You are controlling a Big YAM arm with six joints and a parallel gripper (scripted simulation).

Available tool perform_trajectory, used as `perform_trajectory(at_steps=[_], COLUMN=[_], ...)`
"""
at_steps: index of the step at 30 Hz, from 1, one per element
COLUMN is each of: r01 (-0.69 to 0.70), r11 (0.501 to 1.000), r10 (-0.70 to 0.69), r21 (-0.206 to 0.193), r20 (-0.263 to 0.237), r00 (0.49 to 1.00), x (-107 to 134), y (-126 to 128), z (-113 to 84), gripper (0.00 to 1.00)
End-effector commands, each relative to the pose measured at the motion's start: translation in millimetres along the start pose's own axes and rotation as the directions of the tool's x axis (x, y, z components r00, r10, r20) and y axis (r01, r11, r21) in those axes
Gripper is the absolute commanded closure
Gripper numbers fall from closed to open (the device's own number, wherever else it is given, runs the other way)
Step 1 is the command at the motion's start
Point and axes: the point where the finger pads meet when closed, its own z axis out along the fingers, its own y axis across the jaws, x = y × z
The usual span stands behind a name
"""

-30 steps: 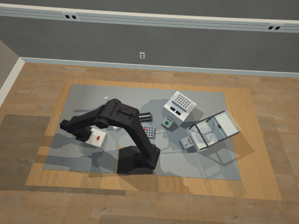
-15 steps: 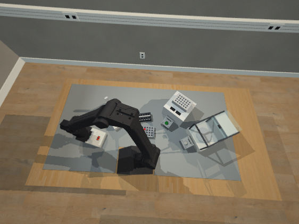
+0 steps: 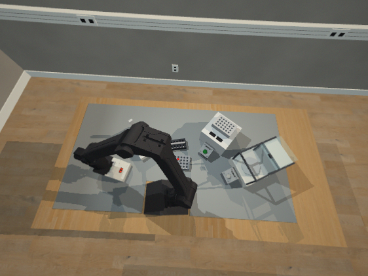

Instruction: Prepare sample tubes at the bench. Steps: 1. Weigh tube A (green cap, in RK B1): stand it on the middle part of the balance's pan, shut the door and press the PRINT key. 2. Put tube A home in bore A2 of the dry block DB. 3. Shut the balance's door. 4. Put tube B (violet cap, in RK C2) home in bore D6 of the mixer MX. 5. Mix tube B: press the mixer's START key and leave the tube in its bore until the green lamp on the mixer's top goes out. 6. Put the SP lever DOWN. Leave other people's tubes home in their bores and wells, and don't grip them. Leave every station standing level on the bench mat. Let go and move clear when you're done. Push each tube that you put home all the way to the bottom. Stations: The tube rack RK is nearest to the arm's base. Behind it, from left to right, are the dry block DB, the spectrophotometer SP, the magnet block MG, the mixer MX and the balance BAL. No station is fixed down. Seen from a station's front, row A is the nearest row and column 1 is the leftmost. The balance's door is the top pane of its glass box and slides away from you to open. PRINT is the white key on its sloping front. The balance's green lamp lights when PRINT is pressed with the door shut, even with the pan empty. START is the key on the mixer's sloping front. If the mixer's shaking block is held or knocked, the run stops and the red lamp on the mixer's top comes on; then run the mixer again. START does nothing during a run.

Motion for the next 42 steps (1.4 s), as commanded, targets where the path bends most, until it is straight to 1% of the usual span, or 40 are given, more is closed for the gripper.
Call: perform_trajectory(at_steps=[1, 6, 7, 8, 10, 12, 32, 33, 34, 41, 42], r01=[-0.004, -0.004, -0.003, -0.005, -0.005, -0.004, -0.004, -0.012, -0.013, -0.009, -0.006], r11=[1.000, 1.000, 1.000, 1.000, 1.000, 1.000, 1.000, 1.000, 1.000, 1.000, 1.000], r10=[0.004, 0.004, 0.003, 0.005, 0.005, 0.004, 0.004, 0.012, 0.013, 0.008, 0.006], r21=[0.001, 0.001, -0.006, -0.005, -0.005, 0.001, 0.001, -0.002, 0.000, 0.006, 0.006], r20=[0.023, 0.023, 0.002, 0.012, 0.012, 0.023, 0.023, 0.044, 0.054, 0.058, 0.047], r00=[1.000, 1.000, 1.000, 1.000, 1.000, 1.000, 1.000, 0.999, 0.998, 0.998, 0.999], x=[-12, -12, -11, -13, -13, -12, -12, -21, -24, -25, -23], y=[-2, -2, -5, -5, -5, -2, -2, -7, -7, -1, 0], z=[-6.9, -6.9, -0.2, -5.2, -5.2, -8.2, -8.2, -21.7, -27.6, -41.3, -37.6], gripper=[0.91, 0.91, 0.64, 0.64, 0.64, 0.64, 0.64, 0.64, 0.64, 0.64, 0.64])
